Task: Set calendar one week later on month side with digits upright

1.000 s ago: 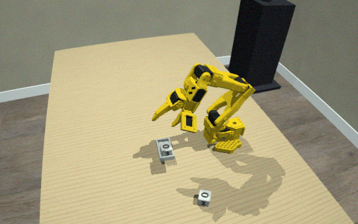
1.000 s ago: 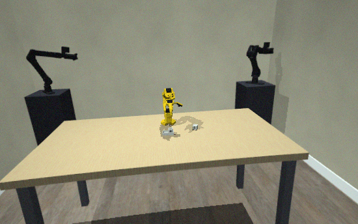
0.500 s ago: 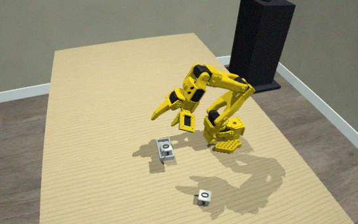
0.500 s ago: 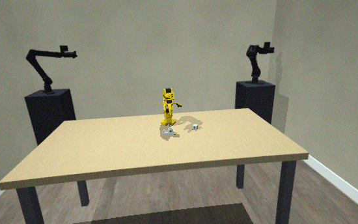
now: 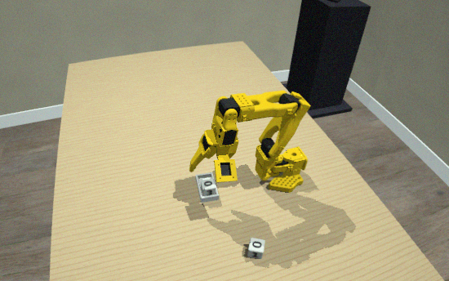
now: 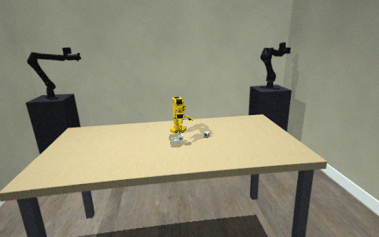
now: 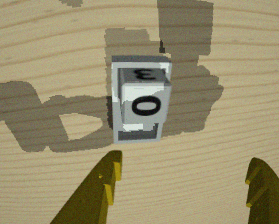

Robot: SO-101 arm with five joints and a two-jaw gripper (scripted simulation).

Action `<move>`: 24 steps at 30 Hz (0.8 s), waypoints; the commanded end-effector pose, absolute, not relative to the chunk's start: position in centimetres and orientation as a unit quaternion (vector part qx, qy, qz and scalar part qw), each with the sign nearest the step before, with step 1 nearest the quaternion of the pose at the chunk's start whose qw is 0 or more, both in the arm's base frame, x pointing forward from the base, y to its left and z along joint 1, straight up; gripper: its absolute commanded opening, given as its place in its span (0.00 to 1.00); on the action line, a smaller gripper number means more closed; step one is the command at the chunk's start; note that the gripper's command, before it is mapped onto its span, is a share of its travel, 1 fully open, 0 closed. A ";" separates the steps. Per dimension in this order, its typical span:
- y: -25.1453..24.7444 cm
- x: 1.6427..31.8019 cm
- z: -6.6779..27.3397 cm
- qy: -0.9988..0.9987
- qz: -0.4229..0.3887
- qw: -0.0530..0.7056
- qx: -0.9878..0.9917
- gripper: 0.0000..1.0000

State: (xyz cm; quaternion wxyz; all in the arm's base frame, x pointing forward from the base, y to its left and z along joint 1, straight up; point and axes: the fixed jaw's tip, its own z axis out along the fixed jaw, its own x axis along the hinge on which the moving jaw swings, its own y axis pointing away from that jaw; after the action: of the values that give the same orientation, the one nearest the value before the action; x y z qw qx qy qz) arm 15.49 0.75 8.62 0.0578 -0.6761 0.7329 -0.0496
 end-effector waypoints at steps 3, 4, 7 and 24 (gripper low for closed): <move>0.6 15.4 7.4 0.740 -0.020 0.024 -0.671 0.35; 0.6 15.3 7.3 0.740 -0.017 0.021 -0.672 0.35; 0.6 15.3 7.2 0.741 -0.014 0.017 -0.672 0.35; 0.6 15.3 7.2 0.741 -0.014 0.017 -0.672 0.35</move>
State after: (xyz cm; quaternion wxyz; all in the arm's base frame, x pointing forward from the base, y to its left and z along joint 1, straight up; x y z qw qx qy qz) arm 15.03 0.72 7.03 0.0095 -0.6780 0.7350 -0.0089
